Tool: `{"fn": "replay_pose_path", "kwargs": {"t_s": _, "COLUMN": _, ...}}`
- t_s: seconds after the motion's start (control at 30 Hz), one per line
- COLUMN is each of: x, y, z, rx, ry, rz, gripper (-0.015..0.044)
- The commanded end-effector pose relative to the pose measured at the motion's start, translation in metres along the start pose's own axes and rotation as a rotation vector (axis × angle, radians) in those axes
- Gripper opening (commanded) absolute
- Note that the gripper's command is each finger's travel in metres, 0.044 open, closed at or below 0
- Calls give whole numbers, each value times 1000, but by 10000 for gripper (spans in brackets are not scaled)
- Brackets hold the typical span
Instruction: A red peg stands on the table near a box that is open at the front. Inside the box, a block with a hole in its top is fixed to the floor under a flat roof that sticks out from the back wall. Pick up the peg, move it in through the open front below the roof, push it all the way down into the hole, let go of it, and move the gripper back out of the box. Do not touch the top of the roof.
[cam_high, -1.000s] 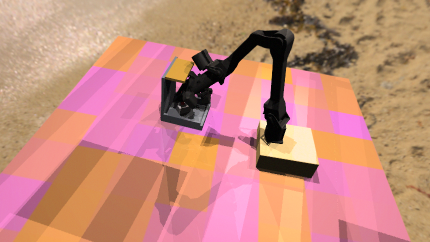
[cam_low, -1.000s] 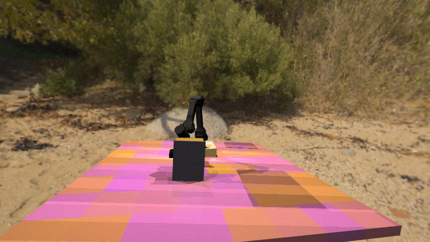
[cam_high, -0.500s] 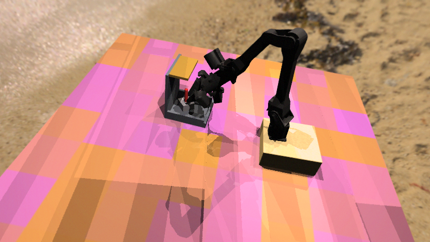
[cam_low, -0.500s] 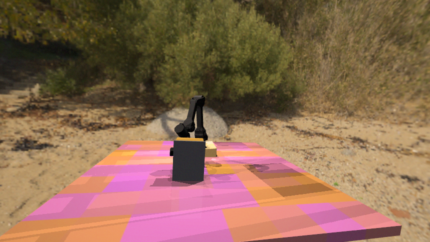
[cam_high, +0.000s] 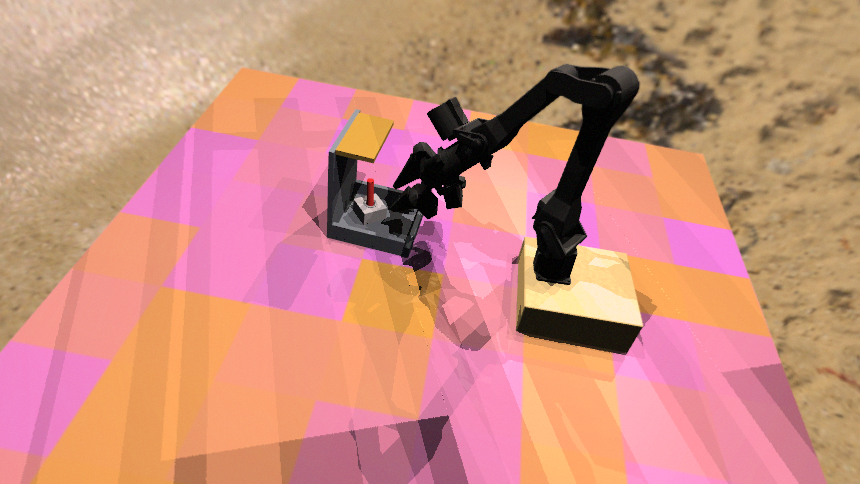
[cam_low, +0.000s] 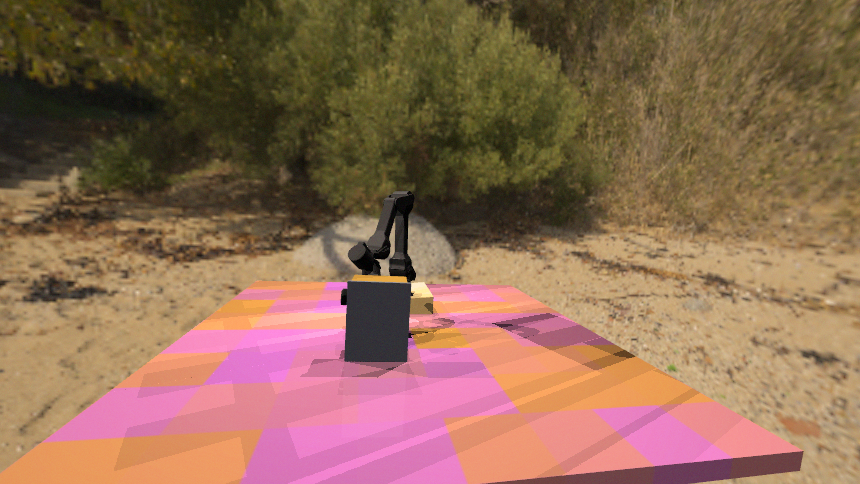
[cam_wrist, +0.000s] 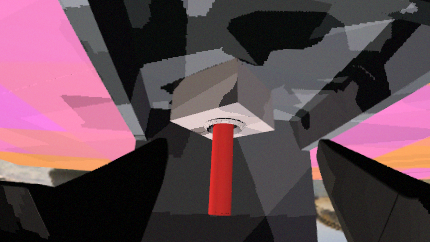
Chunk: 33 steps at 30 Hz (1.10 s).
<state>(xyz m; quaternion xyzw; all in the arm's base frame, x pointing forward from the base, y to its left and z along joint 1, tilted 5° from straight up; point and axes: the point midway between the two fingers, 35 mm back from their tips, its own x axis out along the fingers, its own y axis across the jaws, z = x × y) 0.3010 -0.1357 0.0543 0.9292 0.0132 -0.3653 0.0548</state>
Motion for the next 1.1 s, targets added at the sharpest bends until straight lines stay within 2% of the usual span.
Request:
{"fn": "replay_pose_path", "kwargs": {"t_s": 0.0, "x": -13, "y": 0, "z": -2, "rx": -5, "ry": 4, "rz": -3, "gripper": 440}}
{"fn": "replay_pose_path", "kwargs": {"t_s": 0.9, "x": -99, "y": -15, "z": -2, "rx": -4, "ry": 2, "rz": -3, "gripper": 440}}
{"fn": "replay_pose_path", "kwargs": {"t_s": 1.07, "x": -104, "y": -17, "z": -2, "rx": -4, "ry": 2, "rz": -3, "gripper": 440}}
